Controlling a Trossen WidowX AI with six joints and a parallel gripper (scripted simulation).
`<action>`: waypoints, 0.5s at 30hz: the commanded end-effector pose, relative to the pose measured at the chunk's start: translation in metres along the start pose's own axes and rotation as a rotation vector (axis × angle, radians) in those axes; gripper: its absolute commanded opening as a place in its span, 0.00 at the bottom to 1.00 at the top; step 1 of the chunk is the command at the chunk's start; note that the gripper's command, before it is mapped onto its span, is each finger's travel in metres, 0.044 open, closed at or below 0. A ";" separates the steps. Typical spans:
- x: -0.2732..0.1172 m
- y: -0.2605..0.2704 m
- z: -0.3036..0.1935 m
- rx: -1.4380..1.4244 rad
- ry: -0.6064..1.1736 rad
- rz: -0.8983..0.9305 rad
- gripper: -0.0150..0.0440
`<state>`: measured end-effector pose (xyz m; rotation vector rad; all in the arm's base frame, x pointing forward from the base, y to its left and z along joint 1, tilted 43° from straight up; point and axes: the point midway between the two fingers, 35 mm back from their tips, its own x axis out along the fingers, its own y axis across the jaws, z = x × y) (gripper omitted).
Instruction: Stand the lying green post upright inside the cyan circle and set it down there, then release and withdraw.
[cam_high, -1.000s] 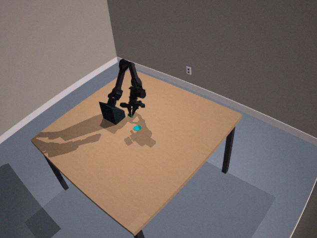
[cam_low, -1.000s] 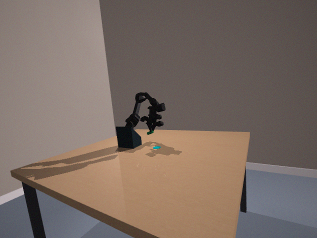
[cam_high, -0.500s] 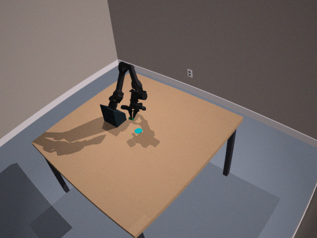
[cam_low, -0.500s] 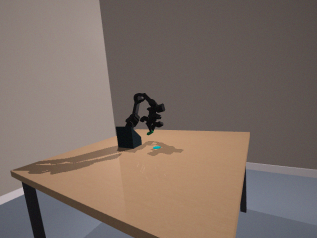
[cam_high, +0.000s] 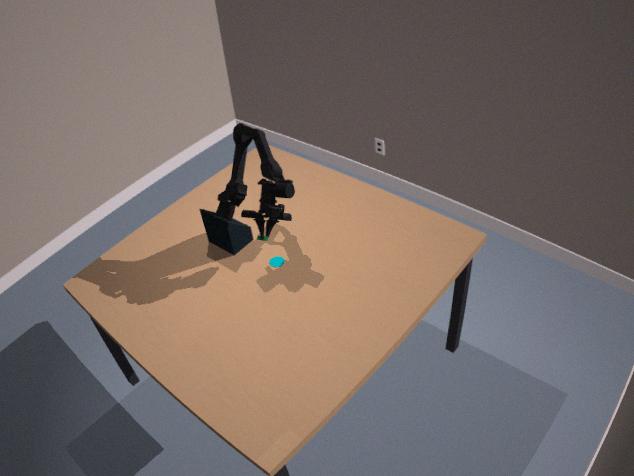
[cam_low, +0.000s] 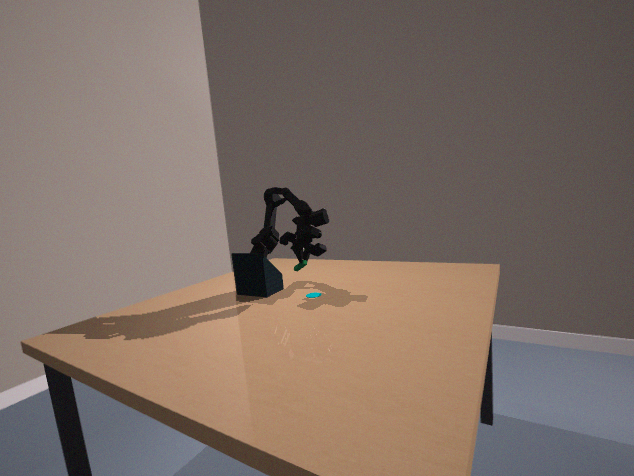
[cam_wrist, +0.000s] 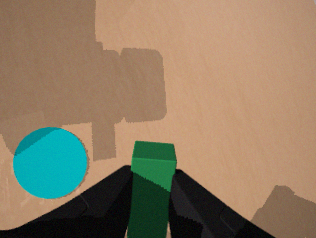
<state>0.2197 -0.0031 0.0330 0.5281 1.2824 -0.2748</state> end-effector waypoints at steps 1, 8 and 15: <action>-0.001 -0.001 0.000 0.008 -0.034 -0.005 0.29; -0.001 -0.001 0.000 0.019 -0.077 -0.011 0.29; -0.002 -0.001 0.000 0.031 -0.121 -0.014 0.29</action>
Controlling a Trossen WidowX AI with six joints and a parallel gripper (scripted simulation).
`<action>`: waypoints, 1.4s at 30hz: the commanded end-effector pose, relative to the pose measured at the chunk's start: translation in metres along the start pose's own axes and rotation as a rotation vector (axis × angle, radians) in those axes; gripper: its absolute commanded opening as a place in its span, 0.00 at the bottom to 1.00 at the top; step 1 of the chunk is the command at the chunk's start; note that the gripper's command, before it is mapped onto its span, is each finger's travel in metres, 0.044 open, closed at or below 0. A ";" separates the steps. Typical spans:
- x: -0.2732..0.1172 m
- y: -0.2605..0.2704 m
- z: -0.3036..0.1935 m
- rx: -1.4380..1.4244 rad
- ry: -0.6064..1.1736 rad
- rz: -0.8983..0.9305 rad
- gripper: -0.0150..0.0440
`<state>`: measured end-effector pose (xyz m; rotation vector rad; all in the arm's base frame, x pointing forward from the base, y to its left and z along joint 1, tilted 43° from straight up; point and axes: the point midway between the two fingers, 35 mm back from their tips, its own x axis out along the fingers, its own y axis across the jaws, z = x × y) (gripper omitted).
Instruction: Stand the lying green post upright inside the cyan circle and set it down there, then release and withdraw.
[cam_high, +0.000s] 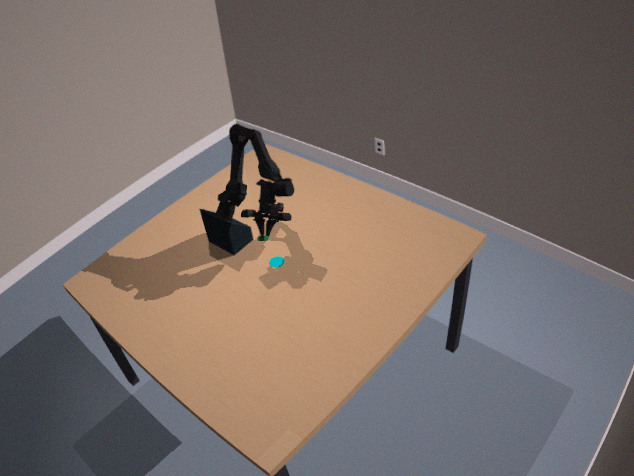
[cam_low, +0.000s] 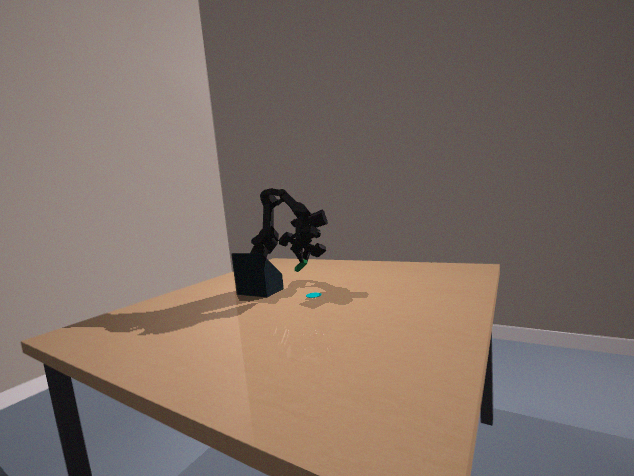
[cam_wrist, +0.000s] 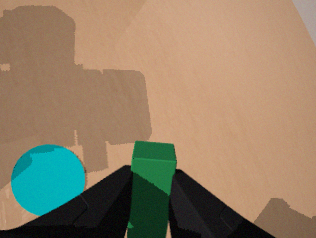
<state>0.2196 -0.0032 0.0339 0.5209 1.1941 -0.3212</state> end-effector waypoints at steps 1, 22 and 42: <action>-0.001 -0.001 0.000 0.010 -0.035 -0.001 0.29; -0.003 0.000 0.001 0.056 -0.167 0.006 0.29; -0.007 0.001 0.003 0.112 -0.292 0.035 0.29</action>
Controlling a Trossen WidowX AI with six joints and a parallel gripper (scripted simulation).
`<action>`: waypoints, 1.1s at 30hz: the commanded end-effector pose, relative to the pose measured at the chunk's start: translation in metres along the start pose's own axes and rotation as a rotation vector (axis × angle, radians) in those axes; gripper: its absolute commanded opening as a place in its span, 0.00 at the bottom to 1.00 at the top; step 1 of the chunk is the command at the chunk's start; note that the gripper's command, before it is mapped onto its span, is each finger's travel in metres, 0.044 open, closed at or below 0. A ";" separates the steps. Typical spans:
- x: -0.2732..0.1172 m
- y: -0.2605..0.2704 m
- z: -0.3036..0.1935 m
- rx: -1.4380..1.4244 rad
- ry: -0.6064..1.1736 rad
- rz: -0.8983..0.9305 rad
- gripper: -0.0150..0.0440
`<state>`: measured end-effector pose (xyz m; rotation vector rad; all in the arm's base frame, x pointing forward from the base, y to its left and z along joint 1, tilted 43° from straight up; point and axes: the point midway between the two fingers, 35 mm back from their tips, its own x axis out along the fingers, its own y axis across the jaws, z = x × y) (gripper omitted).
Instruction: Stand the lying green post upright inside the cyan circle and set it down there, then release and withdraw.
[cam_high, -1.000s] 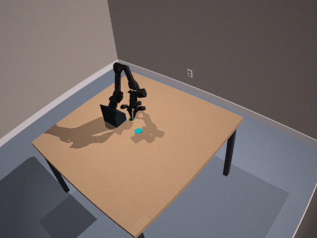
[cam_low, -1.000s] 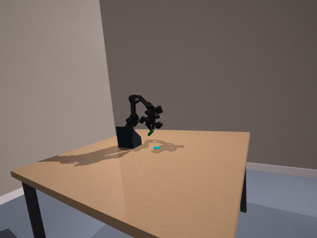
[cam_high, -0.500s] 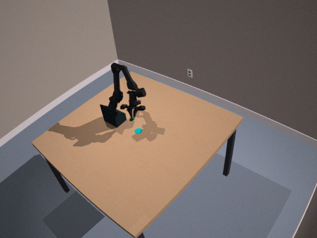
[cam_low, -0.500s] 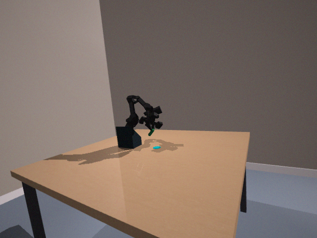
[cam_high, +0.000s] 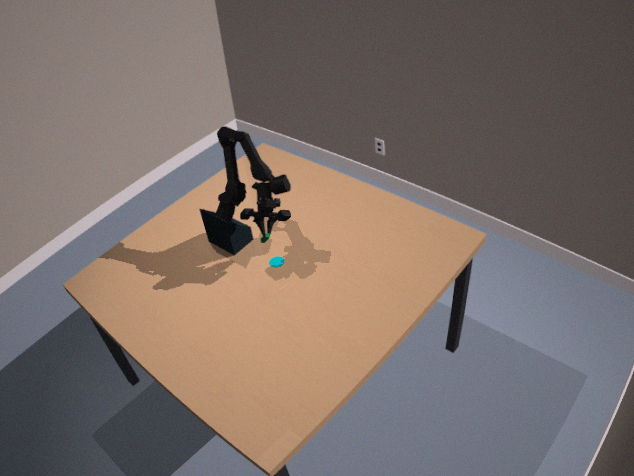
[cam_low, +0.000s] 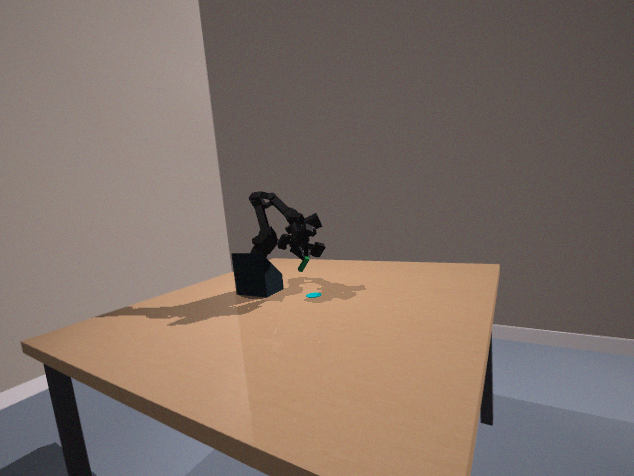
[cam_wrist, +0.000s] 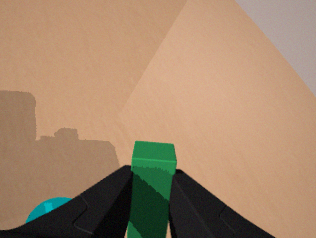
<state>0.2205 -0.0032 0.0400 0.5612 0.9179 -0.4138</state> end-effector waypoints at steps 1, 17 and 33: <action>-0.001 0.000 0.001 0.017 -0.034 0.009 0.29; -0.004 0.001 0.003 0.074 -0.129 0.045 0.29; -0.008 0.002 0.004 0.140 -0.220 0.091 0.29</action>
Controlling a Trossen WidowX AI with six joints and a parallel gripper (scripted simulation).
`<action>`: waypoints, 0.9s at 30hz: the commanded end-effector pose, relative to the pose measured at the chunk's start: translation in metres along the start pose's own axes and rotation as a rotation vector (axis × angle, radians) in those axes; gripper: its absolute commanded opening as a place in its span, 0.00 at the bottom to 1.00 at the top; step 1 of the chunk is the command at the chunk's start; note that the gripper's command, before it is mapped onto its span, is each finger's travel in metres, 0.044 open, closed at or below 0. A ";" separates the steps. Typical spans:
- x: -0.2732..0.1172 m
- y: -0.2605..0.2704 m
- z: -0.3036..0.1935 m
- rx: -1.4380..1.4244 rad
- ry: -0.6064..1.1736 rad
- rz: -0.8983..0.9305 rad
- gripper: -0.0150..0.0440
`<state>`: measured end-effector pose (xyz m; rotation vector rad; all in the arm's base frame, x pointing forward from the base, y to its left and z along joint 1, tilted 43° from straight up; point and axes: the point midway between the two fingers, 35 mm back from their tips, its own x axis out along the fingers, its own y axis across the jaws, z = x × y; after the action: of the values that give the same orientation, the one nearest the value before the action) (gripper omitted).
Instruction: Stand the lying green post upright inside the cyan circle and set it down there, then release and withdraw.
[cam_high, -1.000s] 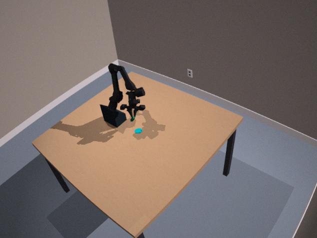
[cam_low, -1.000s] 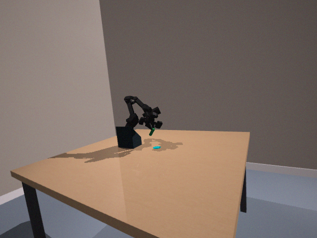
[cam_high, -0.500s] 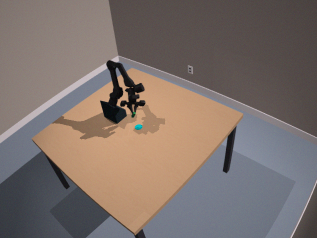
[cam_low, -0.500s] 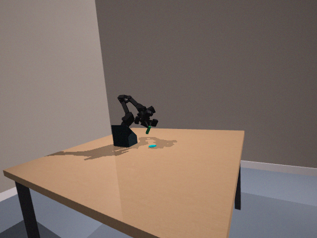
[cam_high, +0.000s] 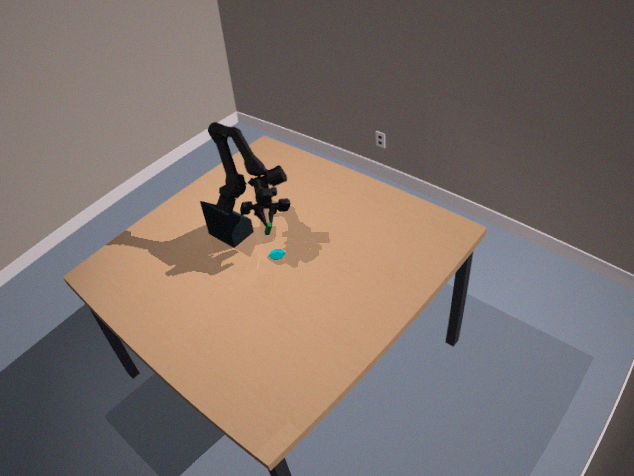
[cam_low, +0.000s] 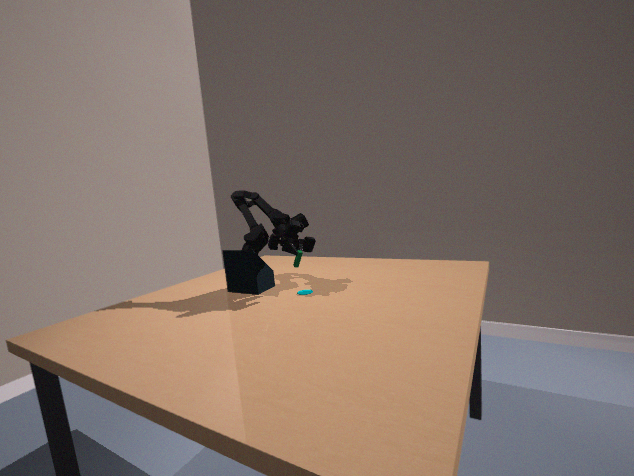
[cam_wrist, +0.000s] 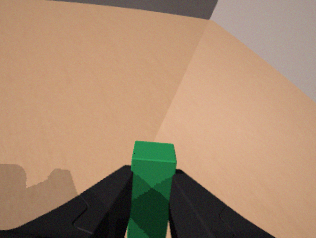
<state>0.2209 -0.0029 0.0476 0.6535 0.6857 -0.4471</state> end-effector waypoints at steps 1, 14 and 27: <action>-0.001 0.000 0.001 0.023 -0.031 0.016 0.29; -0.004 0.001 0.003 0.085 -0.099 0.059 0.29; -0.007 0.002 0.004 0.153 -0.162 0.108 0.29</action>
<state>0.2198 -0.0025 0.0546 0.7657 0.4951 -0.4496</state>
